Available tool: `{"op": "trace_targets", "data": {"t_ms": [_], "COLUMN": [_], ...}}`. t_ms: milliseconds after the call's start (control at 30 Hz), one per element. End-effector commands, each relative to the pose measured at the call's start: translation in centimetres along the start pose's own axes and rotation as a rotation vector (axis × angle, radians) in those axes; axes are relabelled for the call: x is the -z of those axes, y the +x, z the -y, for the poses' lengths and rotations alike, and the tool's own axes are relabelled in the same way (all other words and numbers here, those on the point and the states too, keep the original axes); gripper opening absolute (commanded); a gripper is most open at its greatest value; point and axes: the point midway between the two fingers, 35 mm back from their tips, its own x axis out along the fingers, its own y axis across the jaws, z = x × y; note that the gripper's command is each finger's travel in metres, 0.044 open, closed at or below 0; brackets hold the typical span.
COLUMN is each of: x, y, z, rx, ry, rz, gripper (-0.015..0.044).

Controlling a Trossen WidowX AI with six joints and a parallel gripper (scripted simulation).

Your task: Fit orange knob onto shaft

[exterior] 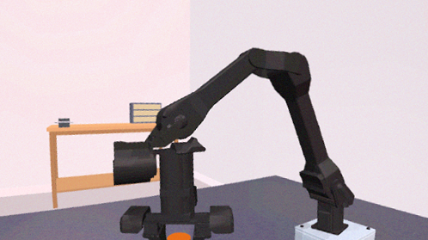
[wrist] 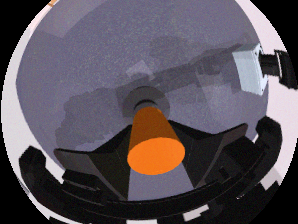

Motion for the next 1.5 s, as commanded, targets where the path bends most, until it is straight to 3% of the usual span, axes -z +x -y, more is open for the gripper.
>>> {"op": "trace_targets", "data": {"t_ms": [0, 800, 1333, 1467], "x": [0.0, 0.0, 0.0, 0.0], "y": [0.1, 1.6, 1.6, 1.6], "z": [-0.2, 0.0, 0.0, 0.0], "rx": [-0.009, -0.004, -0.004, -0.004], "ry": [0.006, 0.002, 0.002, 0.002], "rz": [0.000, -0.001, -0.001, -0.001], "gripper": [0.0000, 0.0000, 0.0420, 0.0440]}}
